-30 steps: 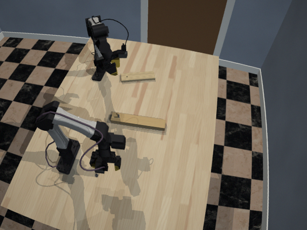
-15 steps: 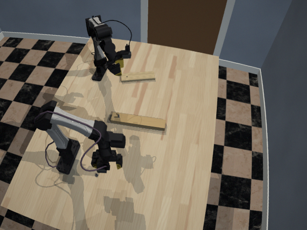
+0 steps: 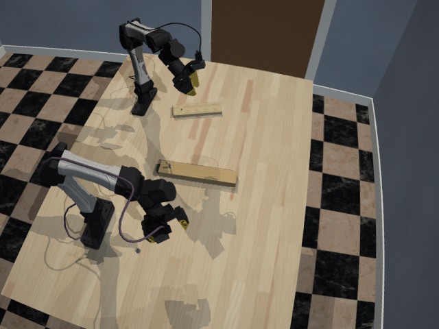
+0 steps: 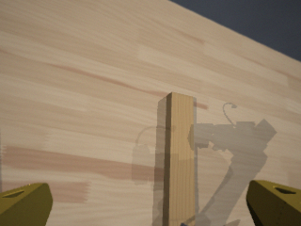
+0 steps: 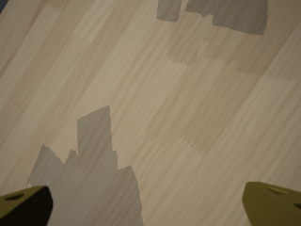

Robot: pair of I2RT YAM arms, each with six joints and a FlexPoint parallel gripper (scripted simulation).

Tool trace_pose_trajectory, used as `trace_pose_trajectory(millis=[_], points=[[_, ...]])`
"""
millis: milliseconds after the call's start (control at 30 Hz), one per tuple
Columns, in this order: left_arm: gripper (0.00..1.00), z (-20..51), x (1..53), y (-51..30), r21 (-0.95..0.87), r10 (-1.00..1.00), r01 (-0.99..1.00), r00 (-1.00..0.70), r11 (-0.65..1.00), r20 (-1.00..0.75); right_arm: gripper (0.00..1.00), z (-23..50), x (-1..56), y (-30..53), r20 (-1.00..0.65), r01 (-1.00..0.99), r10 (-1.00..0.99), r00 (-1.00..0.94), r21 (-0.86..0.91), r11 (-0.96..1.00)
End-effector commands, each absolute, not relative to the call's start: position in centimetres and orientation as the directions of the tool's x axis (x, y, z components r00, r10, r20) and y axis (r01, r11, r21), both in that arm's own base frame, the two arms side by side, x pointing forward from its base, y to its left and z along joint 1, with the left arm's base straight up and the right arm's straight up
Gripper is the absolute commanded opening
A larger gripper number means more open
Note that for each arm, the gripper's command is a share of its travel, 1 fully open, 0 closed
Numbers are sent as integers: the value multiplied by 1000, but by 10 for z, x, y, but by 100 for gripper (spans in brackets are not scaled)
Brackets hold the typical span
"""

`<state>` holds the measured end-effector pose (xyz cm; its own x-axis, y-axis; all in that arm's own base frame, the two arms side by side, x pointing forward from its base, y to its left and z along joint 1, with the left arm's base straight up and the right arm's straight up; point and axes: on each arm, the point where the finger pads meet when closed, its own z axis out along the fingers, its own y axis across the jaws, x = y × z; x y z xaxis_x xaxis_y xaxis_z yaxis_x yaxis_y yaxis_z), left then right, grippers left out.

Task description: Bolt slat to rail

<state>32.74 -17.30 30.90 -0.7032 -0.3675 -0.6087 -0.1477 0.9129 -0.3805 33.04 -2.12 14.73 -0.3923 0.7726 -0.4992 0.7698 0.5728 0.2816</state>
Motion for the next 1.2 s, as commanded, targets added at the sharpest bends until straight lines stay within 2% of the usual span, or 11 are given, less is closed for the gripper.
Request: trace_pose_trajectory(millis=[0,367,700,1167], points=[[100,337,348,-165,-427,-340,-3,-609,904,-717,100,187,362,-16,-591,602,687,-423,383,700],[100,359,374,-111,-347,-290,65,-417,936,-861,100,253,386,-11,-779,345,490,-392,369,863],[100,384,382,-50,-181,-166,72,-181,981,-969,100,335,390,-6,-948,107,237,-215,218,970],[100,403,372,1,6,6,2,15,1000,-1000,100,418,373,-1,-999,-1,-6,40,-6,1000]])
